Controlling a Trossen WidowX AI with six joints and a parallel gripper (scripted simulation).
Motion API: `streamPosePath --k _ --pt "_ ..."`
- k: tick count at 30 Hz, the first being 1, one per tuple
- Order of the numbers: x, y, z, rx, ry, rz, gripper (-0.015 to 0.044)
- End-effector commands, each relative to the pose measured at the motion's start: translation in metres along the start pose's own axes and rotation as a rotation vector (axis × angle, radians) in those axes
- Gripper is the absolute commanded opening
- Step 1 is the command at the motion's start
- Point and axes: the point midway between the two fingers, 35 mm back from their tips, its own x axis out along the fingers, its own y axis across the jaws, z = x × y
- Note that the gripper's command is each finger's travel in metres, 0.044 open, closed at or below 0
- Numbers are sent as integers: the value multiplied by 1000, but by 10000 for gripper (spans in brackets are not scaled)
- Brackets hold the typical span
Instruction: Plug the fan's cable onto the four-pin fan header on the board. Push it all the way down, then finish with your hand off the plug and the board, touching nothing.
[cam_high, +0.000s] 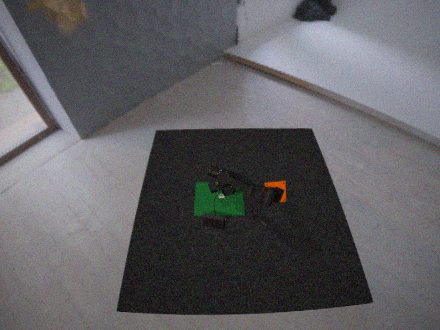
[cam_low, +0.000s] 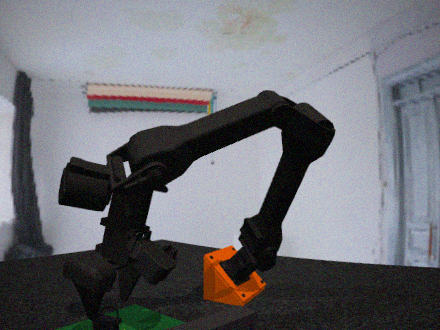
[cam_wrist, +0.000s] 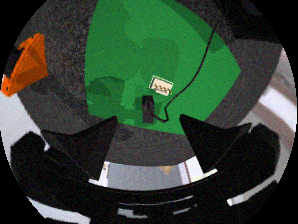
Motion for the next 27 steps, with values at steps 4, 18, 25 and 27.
streamPosePath --k 4,18,25,27 --pt "11 0 3 6 -3 -2 440" --pt "25 0 7 0 -2 1 414" --pt "25 0 7 0 -2 1 250" --pt "25 0 7 0 -2 1 236"
